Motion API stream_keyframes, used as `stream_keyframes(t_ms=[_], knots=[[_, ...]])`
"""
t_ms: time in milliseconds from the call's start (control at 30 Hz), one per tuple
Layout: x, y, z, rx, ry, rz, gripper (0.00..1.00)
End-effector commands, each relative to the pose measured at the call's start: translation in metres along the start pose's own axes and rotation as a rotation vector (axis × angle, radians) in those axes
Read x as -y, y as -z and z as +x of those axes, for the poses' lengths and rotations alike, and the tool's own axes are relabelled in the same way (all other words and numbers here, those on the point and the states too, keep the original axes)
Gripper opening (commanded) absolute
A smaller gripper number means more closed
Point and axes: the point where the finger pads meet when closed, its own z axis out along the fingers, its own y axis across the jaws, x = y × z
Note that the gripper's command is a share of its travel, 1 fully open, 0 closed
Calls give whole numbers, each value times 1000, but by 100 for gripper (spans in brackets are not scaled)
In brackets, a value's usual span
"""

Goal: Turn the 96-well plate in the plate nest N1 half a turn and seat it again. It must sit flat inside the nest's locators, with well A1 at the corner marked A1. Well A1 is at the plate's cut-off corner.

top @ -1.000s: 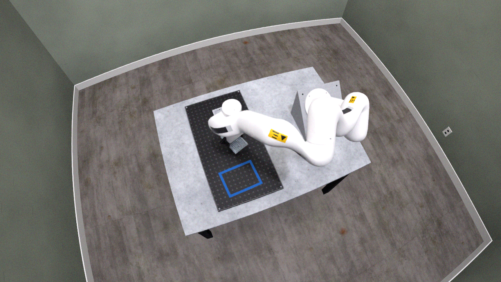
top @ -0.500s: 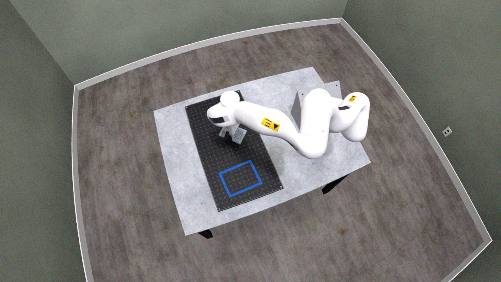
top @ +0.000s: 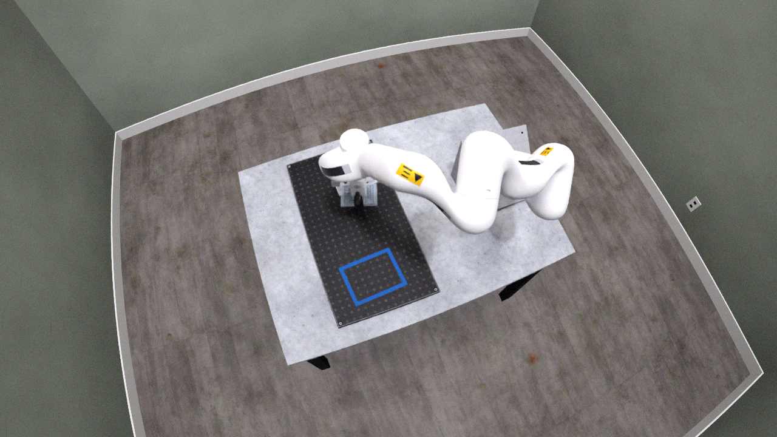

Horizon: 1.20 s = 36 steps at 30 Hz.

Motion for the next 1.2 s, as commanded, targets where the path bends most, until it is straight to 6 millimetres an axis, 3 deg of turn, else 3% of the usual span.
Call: stream_keyframes(t_ms=[0, 200, 1167], knots=[[-16, 1, 4, -22, 183, 15, 0], [-36, 2, 7, -24, 362, 13, 0], [-119, 3, 19, -24, 362, 13, 0]])
